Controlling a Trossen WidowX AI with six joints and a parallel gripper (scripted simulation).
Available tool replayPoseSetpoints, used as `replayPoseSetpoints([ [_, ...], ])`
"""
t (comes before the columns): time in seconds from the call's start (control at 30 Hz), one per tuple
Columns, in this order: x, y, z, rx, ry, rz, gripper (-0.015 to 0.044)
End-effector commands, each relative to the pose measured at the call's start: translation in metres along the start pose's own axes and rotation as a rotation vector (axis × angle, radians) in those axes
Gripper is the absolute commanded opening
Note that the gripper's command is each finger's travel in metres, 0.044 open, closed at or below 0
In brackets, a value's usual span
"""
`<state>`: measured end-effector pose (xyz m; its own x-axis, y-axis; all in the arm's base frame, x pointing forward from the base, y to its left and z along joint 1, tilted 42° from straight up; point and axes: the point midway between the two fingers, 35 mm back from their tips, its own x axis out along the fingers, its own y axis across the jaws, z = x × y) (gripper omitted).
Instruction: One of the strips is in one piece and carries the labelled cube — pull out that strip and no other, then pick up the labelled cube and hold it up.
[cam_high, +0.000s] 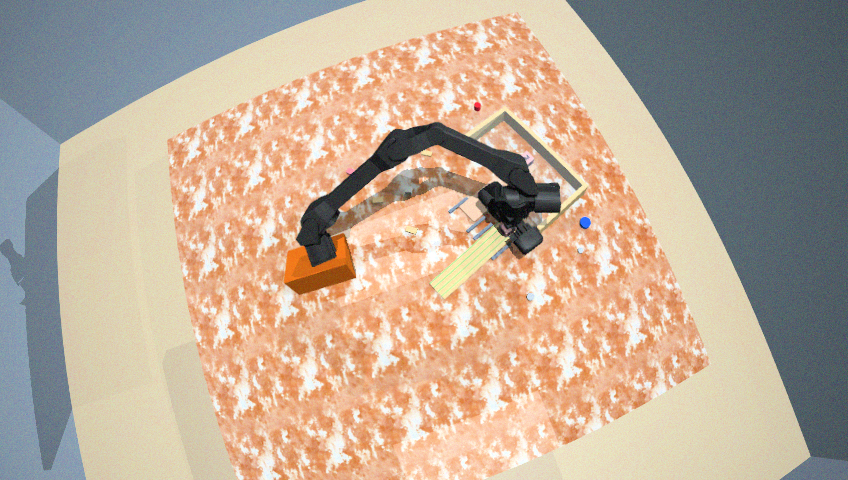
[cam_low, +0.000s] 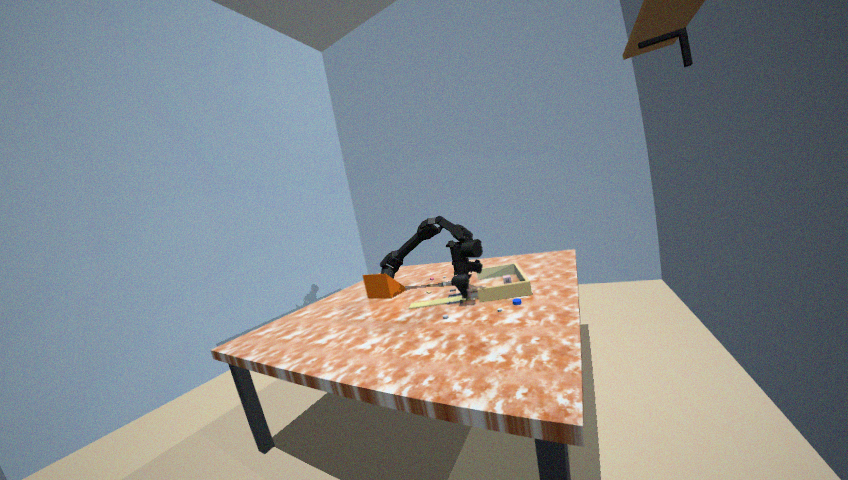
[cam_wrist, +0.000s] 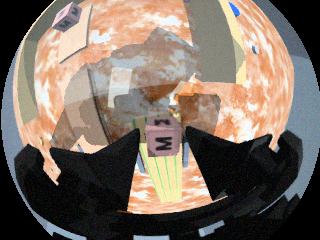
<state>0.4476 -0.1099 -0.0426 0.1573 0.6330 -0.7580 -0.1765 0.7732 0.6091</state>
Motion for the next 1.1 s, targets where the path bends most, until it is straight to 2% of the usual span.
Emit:
replayPoseSetpoints([
  [0.0, 0.003, 0.001, -0.001, 0.006, 0.002, 0.008, 0.025],
  [0.03, 0.003, 0.001, -0.001, 0.006, 0.002, 0.008, 0.025],
  [0.13, 0.001, 0.0, 0.0, 0.0, 0.001, 0.001, 0.0171],
  [0.43, 0.001, 0.0, 0.0, 0.0, 0.001, 0.001, 0.0111],
  [0.57, 0.0, 0.001, -0.001, -0.002, 0.001, 0.0, 0.0006],
  [1.07, -0.031, 0.016, -0.04, -0.004, 0.008, -0.001, 0.0],
])
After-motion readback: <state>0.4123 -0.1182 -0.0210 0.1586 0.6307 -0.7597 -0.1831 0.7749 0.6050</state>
